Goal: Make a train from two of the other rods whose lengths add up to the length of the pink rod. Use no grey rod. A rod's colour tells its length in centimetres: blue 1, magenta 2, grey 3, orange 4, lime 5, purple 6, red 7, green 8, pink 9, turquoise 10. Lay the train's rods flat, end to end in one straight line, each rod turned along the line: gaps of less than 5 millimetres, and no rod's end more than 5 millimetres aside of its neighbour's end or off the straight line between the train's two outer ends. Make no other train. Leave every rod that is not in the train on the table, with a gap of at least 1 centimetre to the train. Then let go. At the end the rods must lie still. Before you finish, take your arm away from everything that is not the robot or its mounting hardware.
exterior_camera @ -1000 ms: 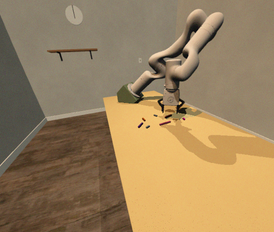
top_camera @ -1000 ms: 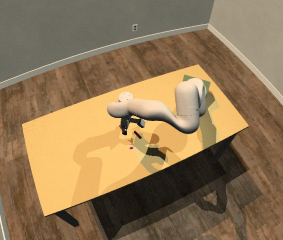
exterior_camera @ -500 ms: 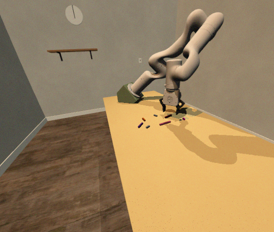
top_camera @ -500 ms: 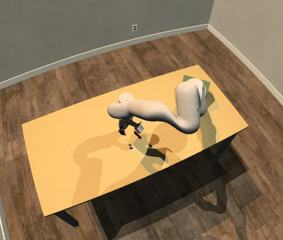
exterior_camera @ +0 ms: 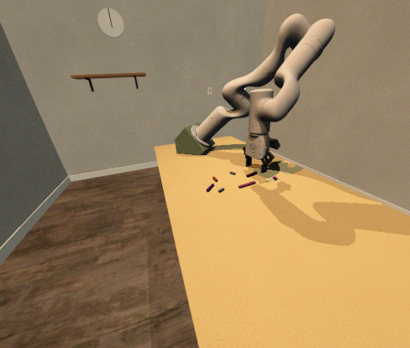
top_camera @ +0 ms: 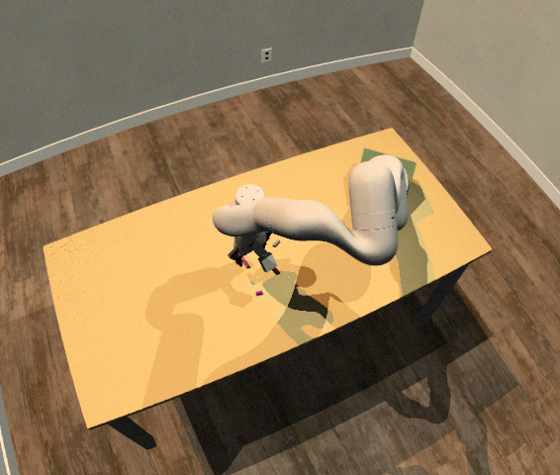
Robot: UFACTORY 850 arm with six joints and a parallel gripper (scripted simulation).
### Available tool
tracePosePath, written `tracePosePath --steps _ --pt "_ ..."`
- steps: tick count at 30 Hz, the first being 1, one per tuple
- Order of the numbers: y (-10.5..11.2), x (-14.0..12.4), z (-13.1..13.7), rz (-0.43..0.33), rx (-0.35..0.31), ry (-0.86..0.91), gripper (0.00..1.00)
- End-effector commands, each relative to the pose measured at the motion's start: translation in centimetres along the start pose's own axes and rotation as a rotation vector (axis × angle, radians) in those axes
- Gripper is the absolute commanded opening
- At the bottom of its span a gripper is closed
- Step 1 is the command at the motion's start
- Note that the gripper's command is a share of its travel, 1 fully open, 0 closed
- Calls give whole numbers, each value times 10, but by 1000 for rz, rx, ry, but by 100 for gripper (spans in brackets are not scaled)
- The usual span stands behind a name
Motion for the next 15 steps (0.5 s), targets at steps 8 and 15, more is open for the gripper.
tracePosePath --steps 8,15 --pt "0 4 1 -5 14 -319 100" --pt "0 6 1 -7 13 -510 100"
Point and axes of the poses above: the point where the finger pads meet when closed, its own y axis back along the fingers, its own z axis across the jaws, x = y × z, the point moved 1 cm from there along y, back along the fingers, and after that the axes turned 7 degrees about -y, right-handed, at the moved point
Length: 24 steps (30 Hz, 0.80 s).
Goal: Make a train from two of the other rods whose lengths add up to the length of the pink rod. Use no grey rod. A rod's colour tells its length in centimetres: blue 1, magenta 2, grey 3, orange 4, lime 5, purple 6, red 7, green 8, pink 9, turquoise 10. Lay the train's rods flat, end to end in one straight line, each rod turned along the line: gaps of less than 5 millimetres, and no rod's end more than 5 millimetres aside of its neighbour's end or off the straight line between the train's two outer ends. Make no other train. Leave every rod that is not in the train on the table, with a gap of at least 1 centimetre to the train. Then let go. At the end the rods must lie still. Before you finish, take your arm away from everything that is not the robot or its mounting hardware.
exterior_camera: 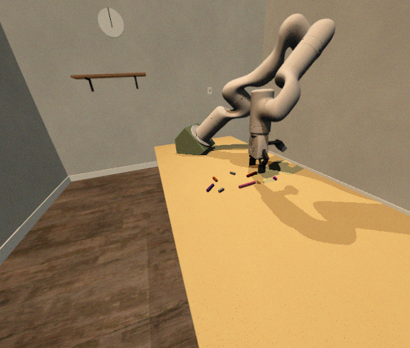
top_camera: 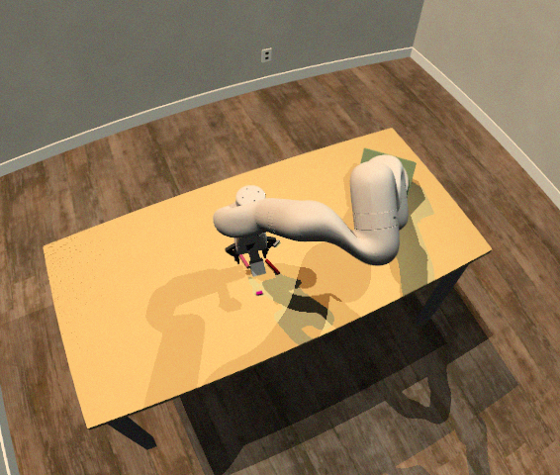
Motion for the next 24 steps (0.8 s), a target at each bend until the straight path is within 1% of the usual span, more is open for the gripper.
tracePosePath --steps 1,9,11,12,24 --pt "0 2 0 -9 12 -166 100" --pt "0 4 -1 -10 11 -370 100" --pt "0 4 -1 -10 11 -370 100" --pt "0 5 -1 -11 10 -444 100" --pt "0 8 -2 -12 9 -739 100"
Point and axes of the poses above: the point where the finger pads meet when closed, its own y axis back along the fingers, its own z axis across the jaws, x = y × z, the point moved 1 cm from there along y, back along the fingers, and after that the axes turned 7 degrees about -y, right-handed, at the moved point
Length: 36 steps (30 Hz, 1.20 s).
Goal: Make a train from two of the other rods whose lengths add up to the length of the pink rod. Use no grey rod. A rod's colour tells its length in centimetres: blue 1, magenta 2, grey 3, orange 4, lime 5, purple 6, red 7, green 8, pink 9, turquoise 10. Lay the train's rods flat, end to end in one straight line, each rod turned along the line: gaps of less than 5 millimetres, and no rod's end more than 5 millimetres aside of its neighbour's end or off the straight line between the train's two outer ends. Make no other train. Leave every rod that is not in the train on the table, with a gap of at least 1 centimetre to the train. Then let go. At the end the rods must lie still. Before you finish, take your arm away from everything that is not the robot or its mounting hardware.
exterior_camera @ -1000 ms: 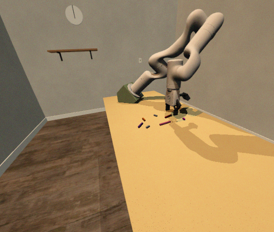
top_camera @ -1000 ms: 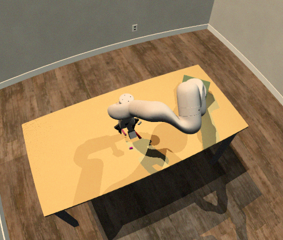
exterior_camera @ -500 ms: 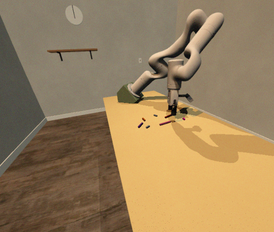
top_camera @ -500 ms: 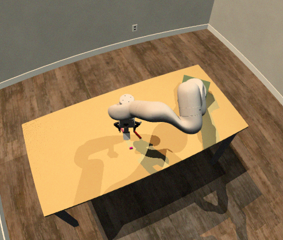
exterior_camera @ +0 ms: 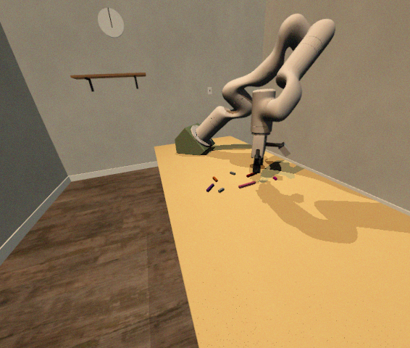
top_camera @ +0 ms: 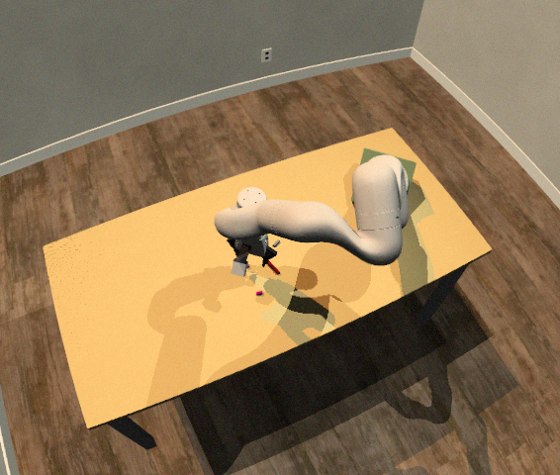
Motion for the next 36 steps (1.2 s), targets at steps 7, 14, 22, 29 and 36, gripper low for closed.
tracePosePath --steps 7,14,22,29,36 --pt "0 3 -2 -15 3 -308 100" --pt "0 4 -4 -15 2 -483 100" --pt "0 5 -6 -15 1 -643 100" --pt "0 6 -7 -15 0 -783 100" --pt "0 6 -7 -15 0 -805 100"
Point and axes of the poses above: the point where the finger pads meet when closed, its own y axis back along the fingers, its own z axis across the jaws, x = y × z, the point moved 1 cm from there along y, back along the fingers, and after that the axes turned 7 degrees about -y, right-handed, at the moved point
